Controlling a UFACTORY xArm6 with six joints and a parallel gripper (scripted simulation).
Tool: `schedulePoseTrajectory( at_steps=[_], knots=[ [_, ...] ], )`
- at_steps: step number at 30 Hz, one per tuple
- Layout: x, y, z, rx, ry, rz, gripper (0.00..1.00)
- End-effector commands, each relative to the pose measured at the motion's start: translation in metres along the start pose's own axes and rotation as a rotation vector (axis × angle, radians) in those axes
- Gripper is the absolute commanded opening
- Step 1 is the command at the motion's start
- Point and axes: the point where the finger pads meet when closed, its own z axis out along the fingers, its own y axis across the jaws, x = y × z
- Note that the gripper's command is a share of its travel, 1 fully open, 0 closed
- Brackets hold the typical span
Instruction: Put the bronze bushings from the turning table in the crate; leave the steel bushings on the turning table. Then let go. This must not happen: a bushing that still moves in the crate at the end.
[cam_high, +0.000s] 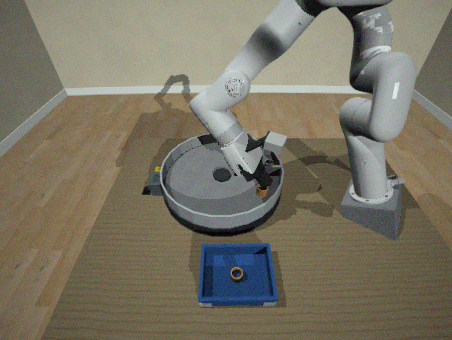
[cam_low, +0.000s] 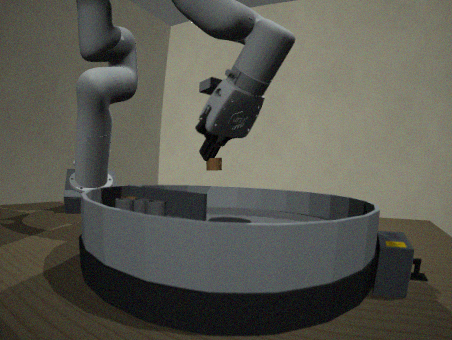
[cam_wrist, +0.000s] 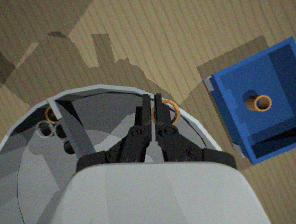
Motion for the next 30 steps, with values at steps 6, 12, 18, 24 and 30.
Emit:
schedulePoseTrajectory(
  at_steps=[6, 12, 18, 24, 30],
  knots=[
    [0.012, 0.070, 0.011, 0.002, -0.005, 0.002, 0.00],
    [0.024, 0.125, 0.021, 0.002, -0.005, 0.002, 0.00],
    [0.032, 0.165, 0.029, 0.002, -0.005, 0.002, 0.00],
    [0.035, 0.178, 0.031, 0.002, -0.005, 0.002, 0.00],
    [0.036, 0.183, 0.032, 0.002, -0.005, 0.002, 0.00]
  ],
)
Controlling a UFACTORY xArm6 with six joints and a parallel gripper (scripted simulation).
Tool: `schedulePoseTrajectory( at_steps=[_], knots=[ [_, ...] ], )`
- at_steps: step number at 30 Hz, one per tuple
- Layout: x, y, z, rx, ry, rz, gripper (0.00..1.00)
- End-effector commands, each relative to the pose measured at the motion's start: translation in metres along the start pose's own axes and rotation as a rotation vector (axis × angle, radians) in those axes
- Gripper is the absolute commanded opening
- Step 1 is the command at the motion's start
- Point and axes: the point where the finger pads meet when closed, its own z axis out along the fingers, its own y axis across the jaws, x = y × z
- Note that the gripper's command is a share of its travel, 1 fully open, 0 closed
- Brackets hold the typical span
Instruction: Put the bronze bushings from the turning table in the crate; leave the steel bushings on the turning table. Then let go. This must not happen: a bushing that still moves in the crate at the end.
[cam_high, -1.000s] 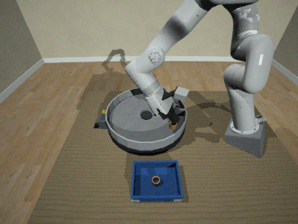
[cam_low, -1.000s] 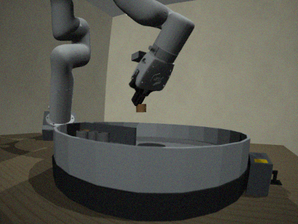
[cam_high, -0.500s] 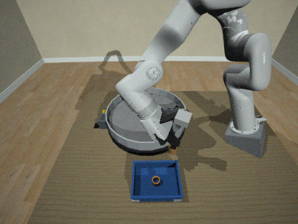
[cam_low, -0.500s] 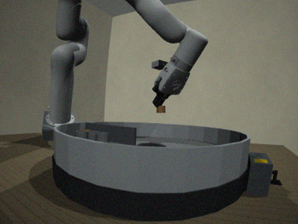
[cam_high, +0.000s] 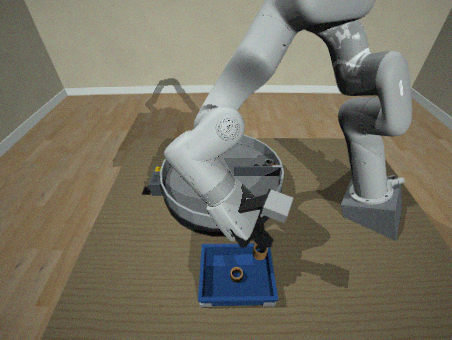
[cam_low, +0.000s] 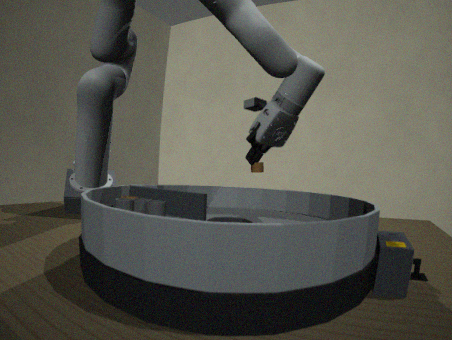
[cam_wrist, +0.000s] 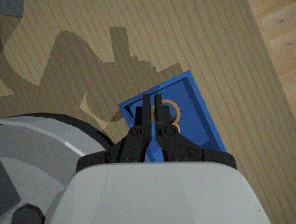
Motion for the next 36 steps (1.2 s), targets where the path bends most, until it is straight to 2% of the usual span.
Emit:
schedulePoseTrajectory(
  at_steps=[1, 16, 31, 36],
  knots=[
    [0.000, 0.003, -0.001, -0.003, -0.002, -0.001, 0.00],
    [-0.001, 0.003, 0.001, -0.003, -0.002, -0.001, 0.00],
    [-0.041, 0.004, 0.049, -0.003, -0.002, -0.001, 0.00],
    [-0.047, 0.005, 0.056, -0.003, -0.002, -0.001, 0.00]
  ],
)
